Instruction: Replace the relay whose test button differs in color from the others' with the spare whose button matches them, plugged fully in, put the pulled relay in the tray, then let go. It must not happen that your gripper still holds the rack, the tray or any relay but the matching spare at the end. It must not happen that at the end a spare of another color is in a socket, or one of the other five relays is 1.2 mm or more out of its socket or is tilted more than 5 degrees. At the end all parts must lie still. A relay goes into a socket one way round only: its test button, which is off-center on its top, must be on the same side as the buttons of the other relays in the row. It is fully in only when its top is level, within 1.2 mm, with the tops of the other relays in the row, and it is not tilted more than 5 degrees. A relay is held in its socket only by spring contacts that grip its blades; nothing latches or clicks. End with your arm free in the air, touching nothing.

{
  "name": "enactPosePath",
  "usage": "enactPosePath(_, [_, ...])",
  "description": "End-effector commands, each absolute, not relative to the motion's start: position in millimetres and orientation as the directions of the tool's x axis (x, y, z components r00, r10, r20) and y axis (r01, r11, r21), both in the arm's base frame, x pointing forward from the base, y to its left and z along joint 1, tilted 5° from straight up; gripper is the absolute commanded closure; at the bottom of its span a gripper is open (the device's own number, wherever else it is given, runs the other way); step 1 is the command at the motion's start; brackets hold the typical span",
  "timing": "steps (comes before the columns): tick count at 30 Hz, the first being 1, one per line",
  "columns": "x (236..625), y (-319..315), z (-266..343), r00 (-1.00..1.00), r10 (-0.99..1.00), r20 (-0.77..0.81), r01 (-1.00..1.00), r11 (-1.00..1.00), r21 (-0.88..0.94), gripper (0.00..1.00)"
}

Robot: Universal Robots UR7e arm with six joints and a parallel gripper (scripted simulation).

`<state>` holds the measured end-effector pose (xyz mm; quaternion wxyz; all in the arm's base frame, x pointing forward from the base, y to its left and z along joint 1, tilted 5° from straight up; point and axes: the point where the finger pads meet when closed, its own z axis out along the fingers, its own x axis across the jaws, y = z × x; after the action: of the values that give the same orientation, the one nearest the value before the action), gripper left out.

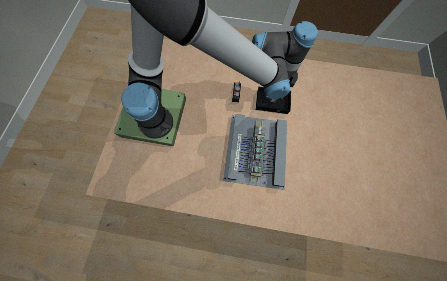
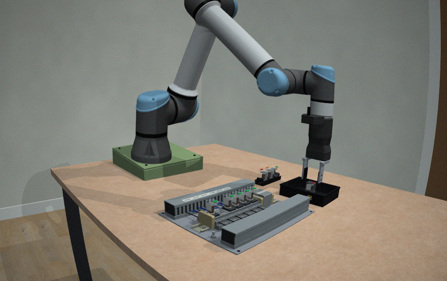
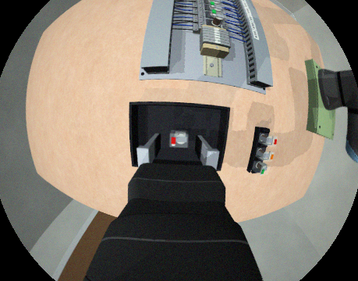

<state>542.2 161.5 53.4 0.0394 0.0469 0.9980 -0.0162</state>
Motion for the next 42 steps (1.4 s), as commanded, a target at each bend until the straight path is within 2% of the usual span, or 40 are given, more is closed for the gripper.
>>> enactPosePath(1, [543, 162, 54, -0.992, 0.092, -0.082, 0.095, 0.995, -0.028, 0.00])
enactPosePath(7, [538, 164, 114, -0.992, 0.092, -0.082, 0.095, 0.995, -0.028, 0.00])
enactPosePath(19, [538, 164, 114, -0.992, 0.092, -0.082, 0.095, 0.995, -0.028, 0.00])
enactPosePath(24, [483, 181, 116, -0.994, 0.073, -0.081, 0.076, 0.997, -0.030, 0.00])
enactPosePath(36, [483, 181, 116, -0.994, 0.073, -0.081, 0.076, 0.997, -0.030, 0.00])
enactPosePath(41, [427, 198, 120, -0.994, 0.073, -0.081, 0.076, 0.997, -0.030, 0.00])
enactPosePath(42, [427, 198, 120, -0.994, 0.073, -0.081, 0.076, 0.997, -0.030, 0.00])
